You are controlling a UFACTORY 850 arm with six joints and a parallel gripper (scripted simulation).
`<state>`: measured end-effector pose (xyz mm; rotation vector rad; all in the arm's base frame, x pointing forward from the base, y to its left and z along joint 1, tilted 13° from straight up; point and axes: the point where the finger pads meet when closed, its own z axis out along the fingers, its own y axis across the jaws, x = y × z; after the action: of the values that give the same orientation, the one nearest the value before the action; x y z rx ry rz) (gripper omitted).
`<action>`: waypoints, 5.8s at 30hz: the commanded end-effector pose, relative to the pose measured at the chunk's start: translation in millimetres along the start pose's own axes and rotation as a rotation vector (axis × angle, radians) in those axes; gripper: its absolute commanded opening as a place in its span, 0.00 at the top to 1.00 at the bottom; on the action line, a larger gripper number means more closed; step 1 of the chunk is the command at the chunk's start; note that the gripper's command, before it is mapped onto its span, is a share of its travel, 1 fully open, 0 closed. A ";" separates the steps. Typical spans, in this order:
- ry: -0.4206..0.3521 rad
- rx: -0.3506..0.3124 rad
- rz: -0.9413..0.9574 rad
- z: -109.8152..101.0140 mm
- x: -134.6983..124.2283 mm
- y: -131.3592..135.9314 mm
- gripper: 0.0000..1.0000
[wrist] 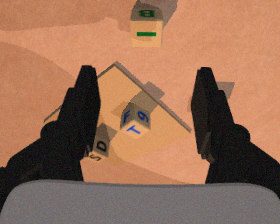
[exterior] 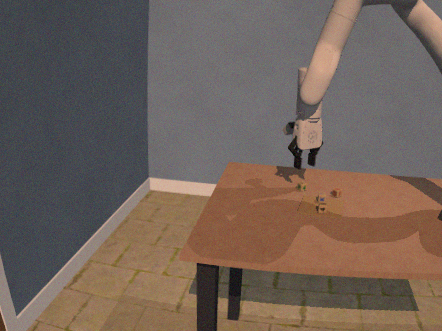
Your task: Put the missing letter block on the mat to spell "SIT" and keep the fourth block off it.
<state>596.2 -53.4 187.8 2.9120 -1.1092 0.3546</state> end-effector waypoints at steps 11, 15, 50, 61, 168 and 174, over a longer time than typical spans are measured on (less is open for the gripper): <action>0.001 0.002 -0.001 -0.8 0.7 -0.5 0.37; 0.001 0.002 -0.001 -0.8 0.7 -0.5 0.37; 0.000 0.002 -0.001 13.0 1.0 -0.4 0.37; 0.000 0.002 -0.001 27.1 1.2 -0.3 0.37; 0.000 0.002 -0.001 51.0 2.4 -0.6 0.37; 0.000 0.002 -0.001 51.0 2.4 -0.6 0.37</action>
<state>608.3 -58.8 137.7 2.9143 -1.1079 0.3526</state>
